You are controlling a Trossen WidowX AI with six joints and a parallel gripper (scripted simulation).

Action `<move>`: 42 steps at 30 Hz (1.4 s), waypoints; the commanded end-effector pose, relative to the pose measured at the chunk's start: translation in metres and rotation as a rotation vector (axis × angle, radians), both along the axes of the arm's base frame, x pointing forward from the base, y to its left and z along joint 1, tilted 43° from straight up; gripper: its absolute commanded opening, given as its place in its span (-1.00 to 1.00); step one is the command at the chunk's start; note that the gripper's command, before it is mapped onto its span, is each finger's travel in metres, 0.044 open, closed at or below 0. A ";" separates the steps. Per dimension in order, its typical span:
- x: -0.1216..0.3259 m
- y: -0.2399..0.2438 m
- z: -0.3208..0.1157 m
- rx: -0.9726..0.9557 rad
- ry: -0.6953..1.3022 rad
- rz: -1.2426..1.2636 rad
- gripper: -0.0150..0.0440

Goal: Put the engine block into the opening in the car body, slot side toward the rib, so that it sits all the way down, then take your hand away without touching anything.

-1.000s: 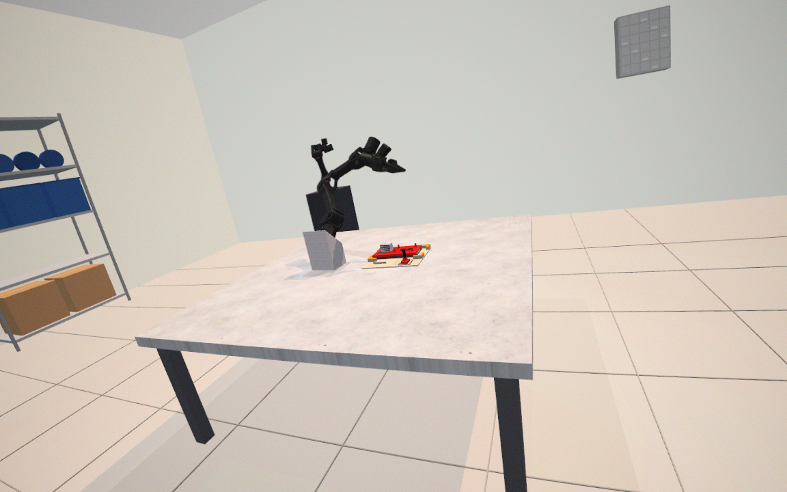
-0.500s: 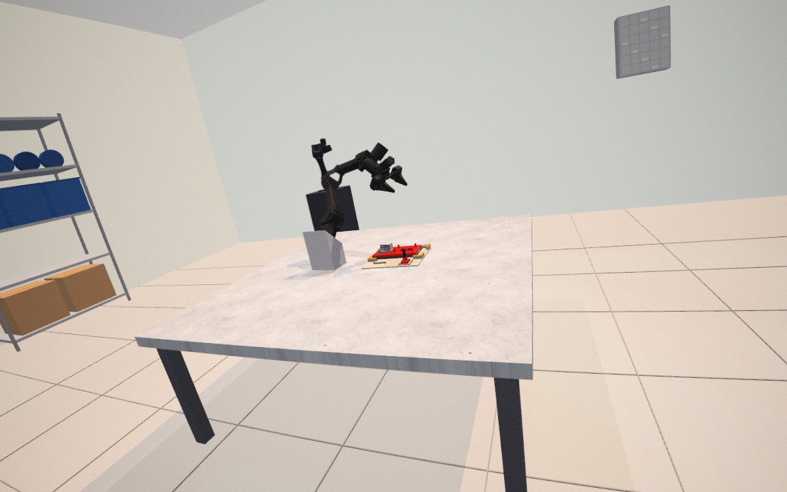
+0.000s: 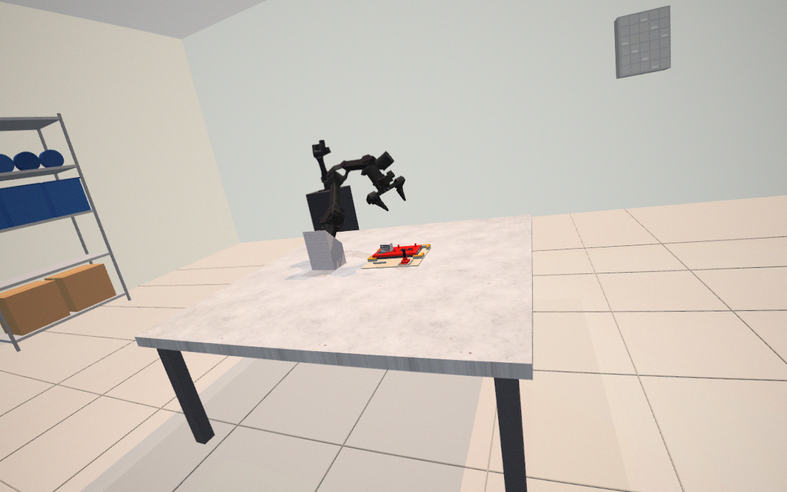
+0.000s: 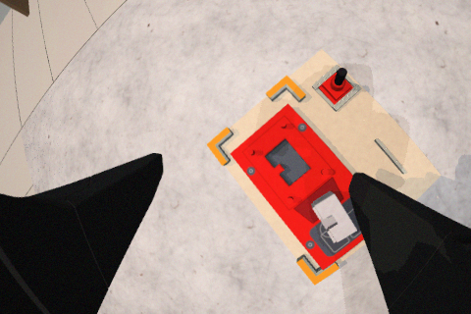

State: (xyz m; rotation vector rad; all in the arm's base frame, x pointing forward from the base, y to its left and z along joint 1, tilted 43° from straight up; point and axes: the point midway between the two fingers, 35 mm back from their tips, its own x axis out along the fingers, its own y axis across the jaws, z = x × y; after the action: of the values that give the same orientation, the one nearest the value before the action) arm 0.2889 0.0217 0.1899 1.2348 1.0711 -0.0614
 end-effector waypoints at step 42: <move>-0.056 0.070 -0.114 0.352 0.911 -0.268 1.00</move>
State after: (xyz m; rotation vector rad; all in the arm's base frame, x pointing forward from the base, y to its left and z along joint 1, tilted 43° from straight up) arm 0.2343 0.0859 0.0806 1.7141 1.7268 -0.7226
